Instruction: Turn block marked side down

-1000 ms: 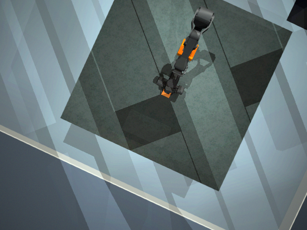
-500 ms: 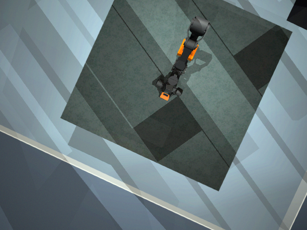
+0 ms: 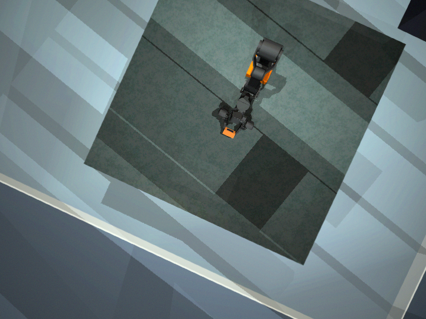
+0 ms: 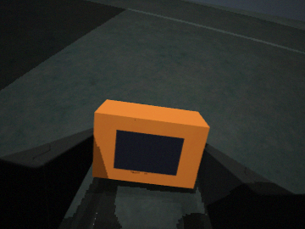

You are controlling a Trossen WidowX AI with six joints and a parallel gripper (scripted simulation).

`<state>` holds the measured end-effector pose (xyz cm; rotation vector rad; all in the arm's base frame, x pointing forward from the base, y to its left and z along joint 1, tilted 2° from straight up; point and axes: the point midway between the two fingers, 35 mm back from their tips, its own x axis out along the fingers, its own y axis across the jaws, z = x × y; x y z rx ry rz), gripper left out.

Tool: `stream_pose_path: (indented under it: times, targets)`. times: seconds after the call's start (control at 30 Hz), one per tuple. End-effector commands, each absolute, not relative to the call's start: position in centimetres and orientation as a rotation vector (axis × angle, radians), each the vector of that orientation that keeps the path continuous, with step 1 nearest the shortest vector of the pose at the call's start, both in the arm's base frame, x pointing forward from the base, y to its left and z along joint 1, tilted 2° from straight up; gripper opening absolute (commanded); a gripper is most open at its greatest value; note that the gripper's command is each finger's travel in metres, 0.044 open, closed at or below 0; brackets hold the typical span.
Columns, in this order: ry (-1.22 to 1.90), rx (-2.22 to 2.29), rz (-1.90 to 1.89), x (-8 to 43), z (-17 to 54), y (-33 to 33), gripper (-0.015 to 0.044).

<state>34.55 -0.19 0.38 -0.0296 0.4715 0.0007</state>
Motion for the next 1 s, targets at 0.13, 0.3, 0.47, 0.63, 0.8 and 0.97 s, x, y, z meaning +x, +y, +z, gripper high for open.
stream_pose_path:
  times: [0.13, 0.3, 0.47, 0.63, 0.8, 0.97]
  targets:
    - [0.408, -0.034, 0.009, 32.6, 0.0, -0.1, 0.0000]
    - [0.373, -0.035, 0.010, 32.2, 0.5, -0.1, 0.0000]
    - [0.360, -0.035, 0.010, 32.1, 0.7, -0.1, 0.0000]
    - [0.360, -0.035, 0.010, 32.1, 0.7, -0.1, 0.0000]
    - [0.360, -0.035, 0.010, 32.1, 0.7, -0.1, 0.0000]
    - [0.360, -0.035, 0.010, 32.1, 0.7, -0.1, 0.0105]
